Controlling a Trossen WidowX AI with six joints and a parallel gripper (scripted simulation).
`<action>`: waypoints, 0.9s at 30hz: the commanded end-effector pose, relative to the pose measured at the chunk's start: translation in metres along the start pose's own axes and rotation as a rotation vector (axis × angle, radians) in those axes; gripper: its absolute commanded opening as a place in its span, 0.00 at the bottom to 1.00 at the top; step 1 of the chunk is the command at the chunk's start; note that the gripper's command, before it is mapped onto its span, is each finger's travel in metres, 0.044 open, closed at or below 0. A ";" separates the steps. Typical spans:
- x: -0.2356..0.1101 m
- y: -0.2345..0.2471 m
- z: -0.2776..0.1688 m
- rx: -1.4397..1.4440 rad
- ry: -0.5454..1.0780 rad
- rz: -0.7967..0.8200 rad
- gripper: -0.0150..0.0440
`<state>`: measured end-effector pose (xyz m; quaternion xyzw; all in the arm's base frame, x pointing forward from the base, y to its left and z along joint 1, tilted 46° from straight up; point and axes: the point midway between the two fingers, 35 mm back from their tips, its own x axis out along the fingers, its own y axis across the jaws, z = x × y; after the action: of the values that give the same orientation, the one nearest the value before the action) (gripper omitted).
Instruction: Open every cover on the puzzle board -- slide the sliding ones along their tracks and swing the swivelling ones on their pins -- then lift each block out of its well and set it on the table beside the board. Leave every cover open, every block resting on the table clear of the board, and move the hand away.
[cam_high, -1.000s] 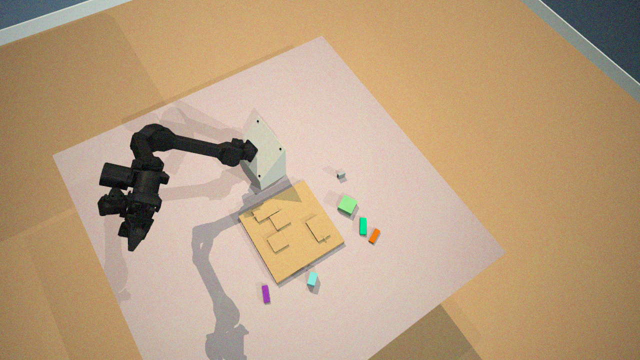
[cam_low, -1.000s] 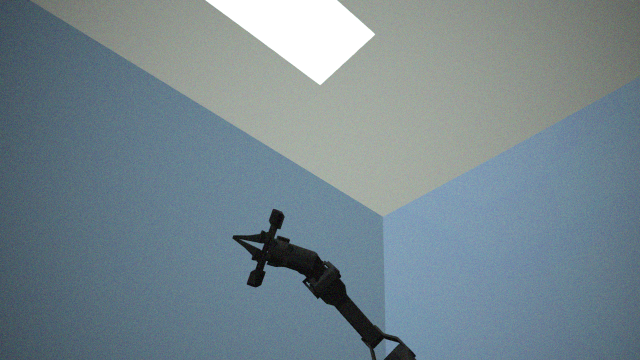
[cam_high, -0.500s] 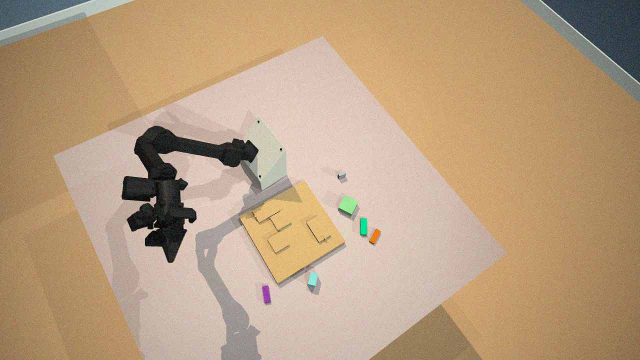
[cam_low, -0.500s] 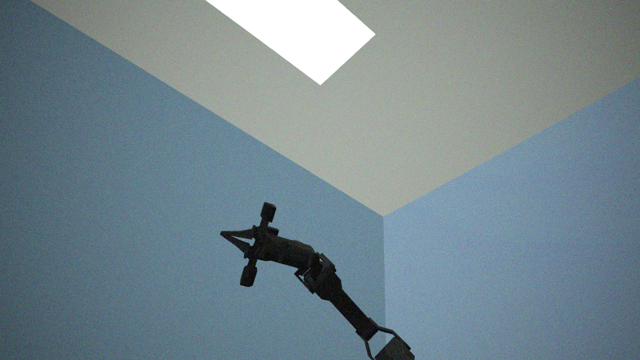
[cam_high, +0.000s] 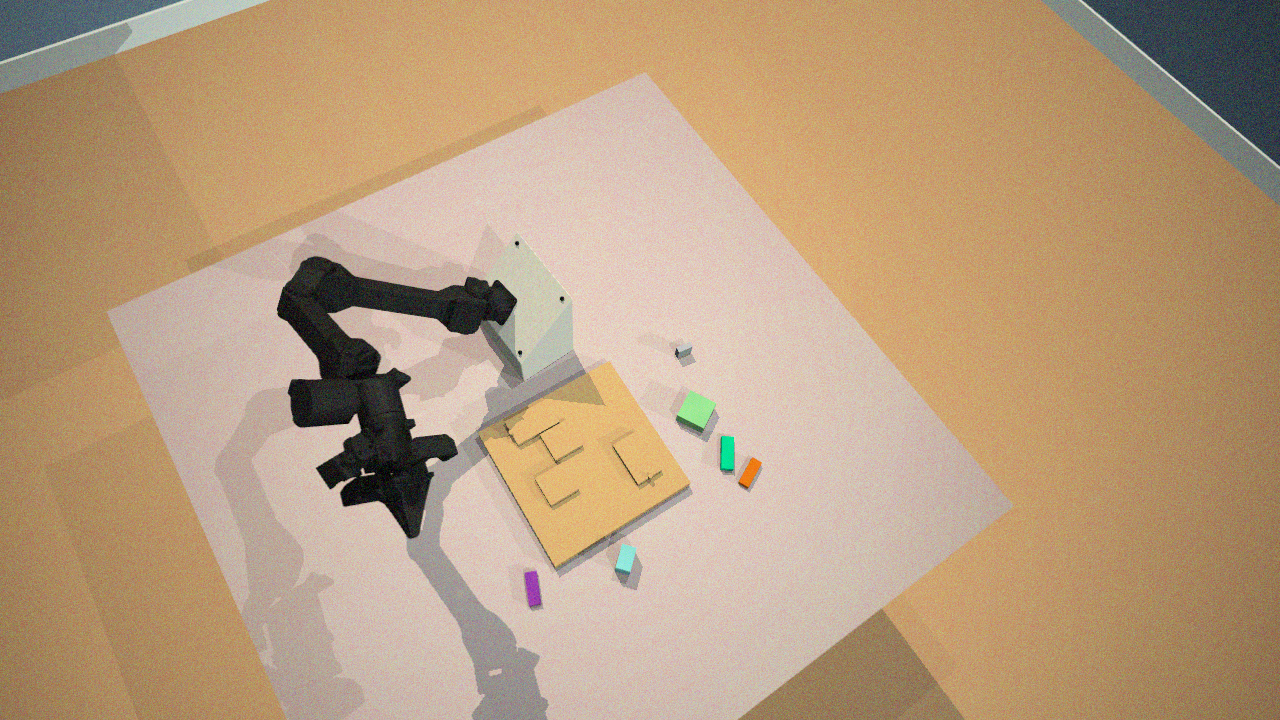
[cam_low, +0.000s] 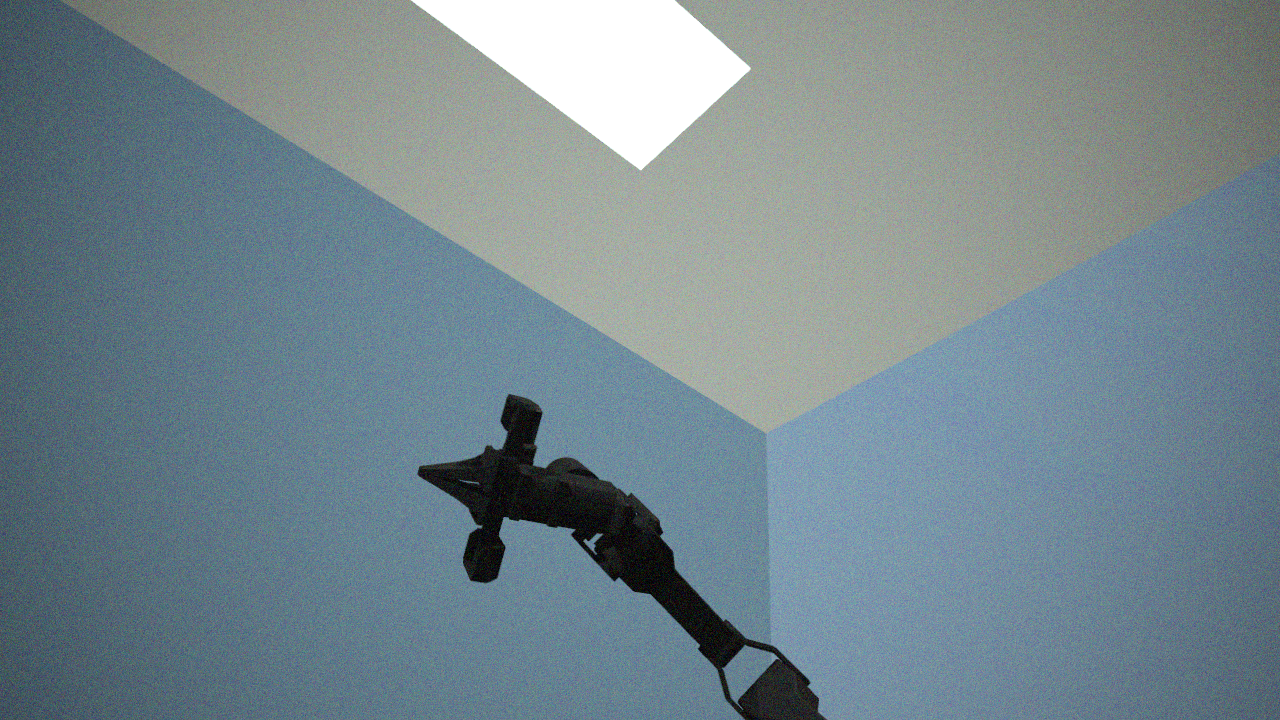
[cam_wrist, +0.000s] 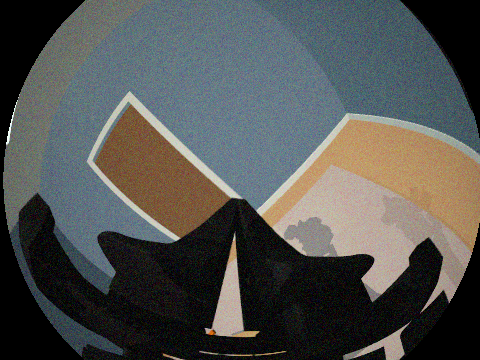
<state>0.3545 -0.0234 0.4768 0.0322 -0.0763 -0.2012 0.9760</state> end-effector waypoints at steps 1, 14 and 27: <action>0.008 0.000 -0.024 -0.029 0.068 -0.020 0.25; 0.022 -0.004 -0.092 -0.128 0.262 -0.075 0.25; 0.026 -0.016 -0.159 -0.231 0.459 -0.136 0.25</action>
<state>0.3966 -0.0394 0.3407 -0.0233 0.1431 -0.2521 0.9568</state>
